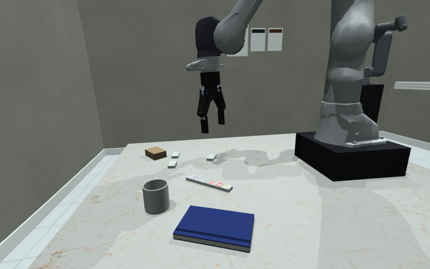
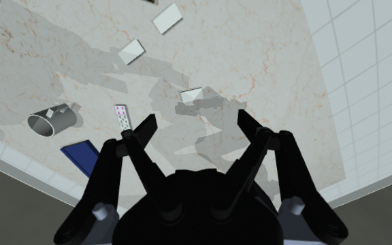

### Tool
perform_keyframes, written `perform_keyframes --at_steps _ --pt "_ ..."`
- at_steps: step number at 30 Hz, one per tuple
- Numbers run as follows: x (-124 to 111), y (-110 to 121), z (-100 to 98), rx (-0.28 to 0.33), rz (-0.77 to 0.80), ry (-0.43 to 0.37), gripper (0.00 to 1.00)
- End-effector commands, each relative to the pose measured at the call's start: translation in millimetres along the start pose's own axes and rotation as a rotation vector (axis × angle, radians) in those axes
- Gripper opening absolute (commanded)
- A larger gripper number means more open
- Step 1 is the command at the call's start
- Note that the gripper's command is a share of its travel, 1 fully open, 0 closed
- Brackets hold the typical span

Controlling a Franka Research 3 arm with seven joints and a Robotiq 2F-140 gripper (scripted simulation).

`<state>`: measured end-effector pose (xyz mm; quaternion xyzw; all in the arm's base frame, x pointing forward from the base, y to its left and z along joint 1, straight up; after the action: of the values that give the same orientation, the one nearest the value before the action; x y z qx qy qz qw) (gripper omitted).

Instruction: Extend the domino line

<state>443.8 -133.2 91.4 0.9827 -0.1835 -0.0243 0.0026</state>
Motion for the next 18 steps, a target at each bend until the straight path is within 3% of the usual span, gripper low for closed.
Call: perform_keyframes --at_steps 1,18 --pt "7.7 -1.3 -3.7 0.004 -0.137 0.040 1.00" --pt "9.3 -2.5 -5.0 0.001 -0.157 0.049 1.00"
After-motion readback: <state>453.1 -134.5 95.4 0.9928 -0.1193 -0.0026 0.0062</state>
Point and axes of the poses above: the point where the finger pads meet when closed, its own z axis out along the fingers, its own y axis across the jaws, x = y × z, the point moved 5 cm from there along -z, back along the fingers, and after that the axes turned 12 degrees about -z, right-handed, at the moved point
